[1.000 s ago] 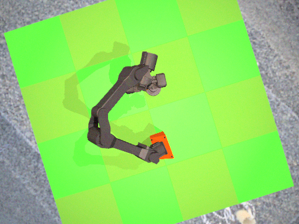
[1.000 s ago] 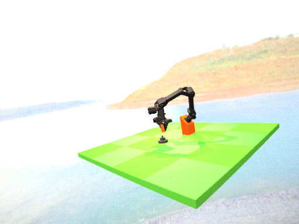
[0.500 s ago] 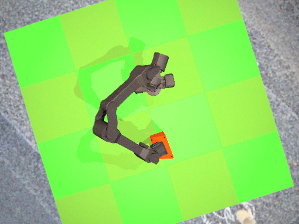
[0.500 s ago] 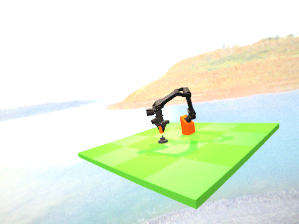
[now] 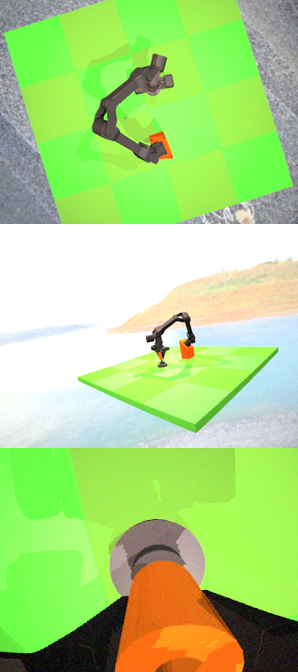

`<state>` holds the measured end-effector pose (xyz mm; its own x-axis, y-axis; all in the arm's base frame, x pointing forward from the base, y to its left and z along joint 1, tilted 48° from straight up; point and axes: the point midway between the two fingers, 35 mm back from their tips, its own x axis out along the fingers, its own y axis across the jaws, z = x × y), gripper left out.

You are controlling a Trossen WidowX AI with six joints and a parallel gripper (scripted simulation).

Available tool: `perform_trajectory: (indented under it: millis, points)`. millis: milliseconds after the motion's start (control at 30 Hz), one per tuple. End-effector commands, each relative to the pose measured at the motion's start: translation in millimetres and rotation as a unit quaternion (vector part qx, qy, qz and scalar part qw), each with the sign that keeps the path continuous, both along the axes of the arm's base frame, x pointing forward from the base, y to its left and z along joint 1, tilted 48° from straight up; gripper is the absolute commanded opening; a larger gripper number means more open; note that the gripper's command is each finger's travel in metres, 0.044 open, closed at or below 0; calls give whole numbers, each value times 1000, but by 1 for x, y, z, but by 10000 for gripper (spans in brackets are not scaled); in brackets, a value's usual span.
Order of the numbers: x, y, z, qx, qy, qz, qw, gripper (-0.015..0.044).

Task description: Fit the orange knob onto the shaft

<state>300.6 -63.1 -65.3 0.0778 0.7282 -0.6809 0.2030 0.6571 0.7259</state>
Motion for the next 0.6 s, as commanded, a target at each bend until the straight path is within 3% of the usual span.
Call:
perform_trajectory:
  millis: [0, 567]
  points:
    - [2, -2, 1, 1, -2, -2, 1000, 0]
    - [-1, 0, 1, 1, -2, -2, 1000, 0]
